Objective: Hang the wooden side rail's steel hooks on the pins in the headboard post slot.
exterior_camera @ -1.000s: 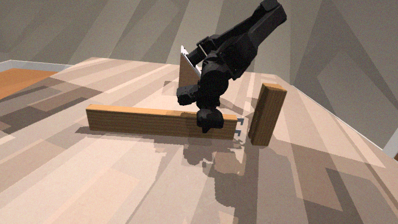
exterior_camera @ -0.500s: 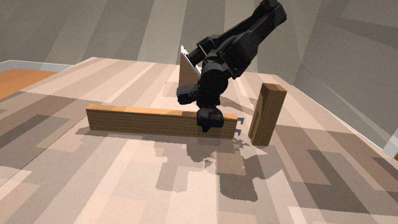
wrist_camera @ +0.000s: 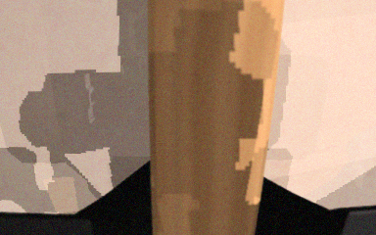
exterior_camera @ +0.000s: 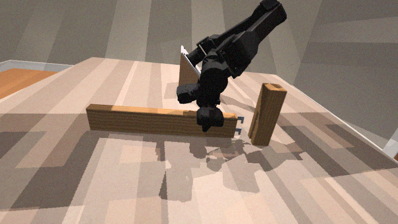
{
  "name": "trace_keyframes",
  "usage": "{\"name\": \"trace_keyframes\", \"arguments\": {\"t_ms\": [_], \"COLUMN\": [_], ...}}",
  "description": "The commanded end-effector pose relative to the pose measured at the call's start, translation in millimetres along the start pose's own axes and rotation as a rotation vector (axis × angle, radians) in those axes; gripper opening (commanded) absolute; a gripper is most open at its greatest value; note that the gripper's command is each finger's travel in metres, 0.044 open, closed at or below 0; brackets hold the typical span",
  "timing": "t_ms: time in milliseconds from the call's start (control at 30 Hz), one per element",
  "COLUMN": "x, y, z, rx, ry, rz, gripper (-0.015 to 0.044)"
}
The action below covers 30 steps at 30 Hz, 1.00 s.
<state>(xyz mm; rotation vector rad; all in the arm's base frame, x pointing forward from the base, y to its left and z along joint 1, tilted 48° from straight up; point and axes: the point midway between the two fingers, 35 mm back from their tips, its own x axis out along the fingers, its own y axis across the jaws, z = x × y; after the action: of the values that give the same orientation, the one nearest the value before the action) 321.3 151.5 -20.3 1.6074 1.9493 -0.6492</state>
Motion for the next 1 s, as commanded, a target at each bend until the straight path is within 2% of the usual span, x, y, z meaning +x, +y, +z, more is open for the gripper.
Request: {"name": "trace_keyframes", "arguments": {"t_ms": [0, 967], "x": [-7.7, -12.5], "y": [4.3, 4.2], "z": [2.1, 2.1], "rx": [0.002, 0.002], "ry": [-0.005, -0.005], "rz": [0.019, 0.019], "gripper": [0.0, 0.0]}}
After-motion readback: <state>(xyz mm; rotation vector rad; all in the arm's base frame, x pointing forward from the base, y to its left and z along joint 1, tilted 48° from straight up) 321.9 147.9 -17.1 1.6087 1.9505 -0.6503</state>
